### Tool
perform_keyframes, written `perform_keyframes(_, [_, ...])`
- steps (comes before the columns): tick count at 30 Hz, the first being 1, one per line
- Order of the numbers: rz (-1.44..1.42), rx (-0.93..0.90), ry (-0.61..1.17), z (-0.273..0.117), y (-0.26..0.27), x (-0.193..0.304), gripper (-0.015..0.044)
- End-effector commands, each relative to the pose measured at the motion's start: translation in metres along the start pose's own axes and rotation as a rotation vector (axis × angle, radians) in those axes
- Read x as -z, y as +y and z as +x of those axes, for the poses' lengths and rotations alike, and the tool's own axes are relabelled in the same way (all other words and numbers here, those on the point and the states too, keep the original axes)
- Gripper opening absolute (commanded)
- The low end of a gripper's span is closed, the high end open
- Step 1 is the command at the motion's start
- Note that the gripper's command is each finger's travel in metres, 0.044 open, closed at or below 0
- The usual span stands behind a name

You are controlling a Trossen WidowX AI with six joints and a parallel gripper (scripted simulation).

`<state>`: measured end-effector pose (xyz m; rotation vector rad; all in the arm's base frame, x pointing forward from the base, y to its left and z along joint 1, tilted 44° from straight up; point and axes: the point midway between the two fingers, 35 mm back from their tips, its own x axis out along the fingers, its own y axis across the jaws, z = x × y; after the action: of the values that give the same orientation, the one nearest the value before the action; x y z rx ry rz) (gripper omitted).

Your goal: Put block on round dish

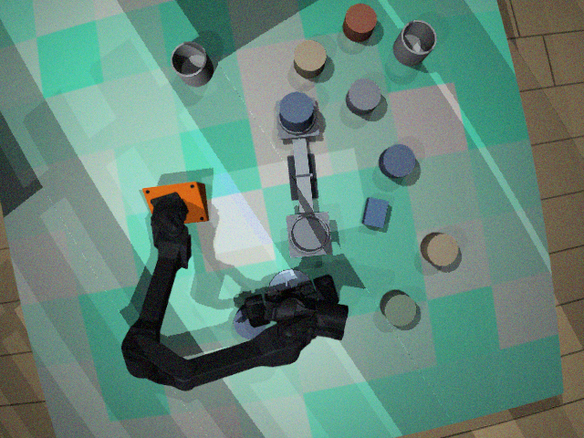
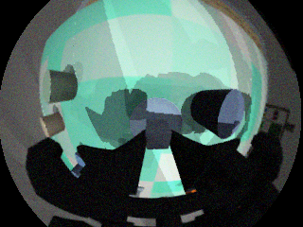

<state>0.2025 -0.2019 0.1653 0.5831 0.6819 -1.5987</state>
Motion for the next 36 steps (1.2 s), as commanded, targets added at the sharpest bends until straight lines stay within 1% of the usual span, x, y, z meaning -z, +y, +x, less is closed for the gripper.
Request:
perform_keyframes(1, [-0.008,0.002,0.004,0.006,-0.001,0.002,0.0])
perform_keyframes(12, [-0.008,0.002,0.003,0.021,-0.001,0.002,0.0])
perform_keyframes(13, [-0.001,0.001,0.0,0.016,0.0,0.0,0.0026])
perform_keyframes(29, [-0.013,-0.015,-0.001,0.013,0.002,0.001,0.044])
perform_keyframes(32, [-0.051,-0.063,-0.006,0.001,0.008,0.003,0.044])
perform_keyframes(36, [-0.041,-0.048,0.001,-0.009,0.007,0.003,0.044])
